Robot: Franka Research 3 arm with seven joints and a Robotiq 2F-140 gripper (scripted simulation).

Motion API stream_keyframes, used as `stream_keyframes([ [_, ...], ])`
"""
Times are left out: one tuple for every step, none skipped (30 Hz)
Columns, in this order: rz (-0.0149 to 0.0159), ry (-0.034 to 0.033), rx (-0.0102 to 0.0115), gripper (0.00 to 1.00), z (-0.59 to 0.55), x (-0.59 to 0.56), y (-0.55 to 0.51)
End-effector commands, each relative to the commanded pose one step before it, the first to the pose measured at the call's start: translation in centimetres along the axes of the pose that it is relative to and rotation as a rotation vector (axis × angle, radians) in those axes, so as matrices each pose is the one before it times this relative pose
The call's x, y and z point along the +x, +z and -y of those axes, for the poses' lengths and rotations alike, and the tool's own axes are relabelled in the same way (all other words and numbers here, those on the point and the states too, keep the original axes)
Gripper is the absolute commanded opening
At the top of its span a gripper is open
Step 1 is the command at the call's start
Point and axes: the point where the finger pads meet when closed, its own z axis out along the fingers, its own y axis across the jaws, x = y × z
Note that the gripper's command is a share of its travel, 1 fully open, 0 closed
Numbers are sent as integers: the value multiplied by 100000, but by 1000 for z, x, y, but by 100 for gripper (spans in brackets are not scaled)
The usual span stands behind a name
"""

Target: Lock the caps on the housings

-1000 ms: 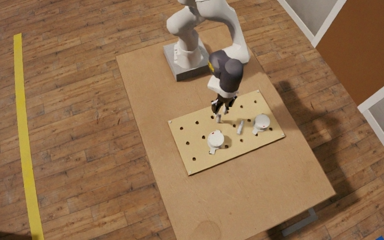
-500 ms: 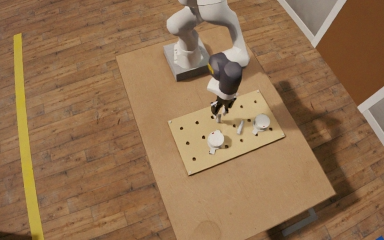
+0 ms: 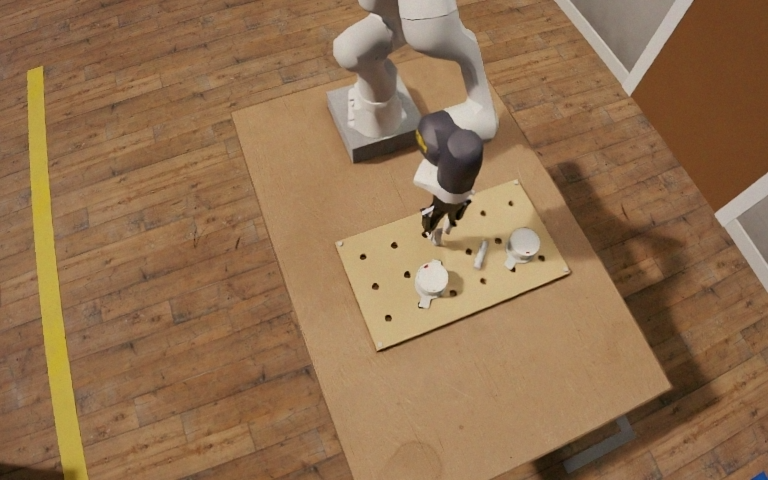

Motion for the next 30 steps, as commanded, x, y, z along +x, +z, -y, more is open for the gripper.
stream_keyframes([
  [833,-1286,-267,36,-144,-217,523],
  [0,0,1,36,1,0,132],
  [0,0,1,36,0,0,129],
  [0,0,0,36,0,0,0],
  [0,0,0,36,0,0,0],
  [0,-1,-2,36,-1,0,125],
  [0,0,0,36,0,0,122],
  [0,0,1,36,1,0,119],
  [0,0,1,36,0,0,115],
  [0,-1,-2,36,-1,0,110],
  [0,0,0,36,0,0,106],
  [0,0,1,36,0,0,102],
  [0,1,1,36,1,0,98],
  [0,0,-1,36,0,0,93],
  [0,0,-1,36,-1,0,88],
  [0,0,0,36,0,0,84],
  [0,0,0,36,0,0,79],
  [0,0,1,36,0,0,74],
  [0,0,1,36,1,0,70],
  [0,0,0,36,0,0,65],
  [0,0,0,36,0,0,0],
  [0,0,0,36,0,0,0],
  [0,0,-1,36,0,0,60],
  [0,0,-1,36,0,0,55],
  [0,0,0,36,0,0,50],
  [0,0,0,36,0,0,45],
  [0,0,0,36,0,0,41],
  [0,0,0,36,0,0,36],
  [0,0,0,36,0,0,32],
  [0,0,0,36,0,0,28],
])
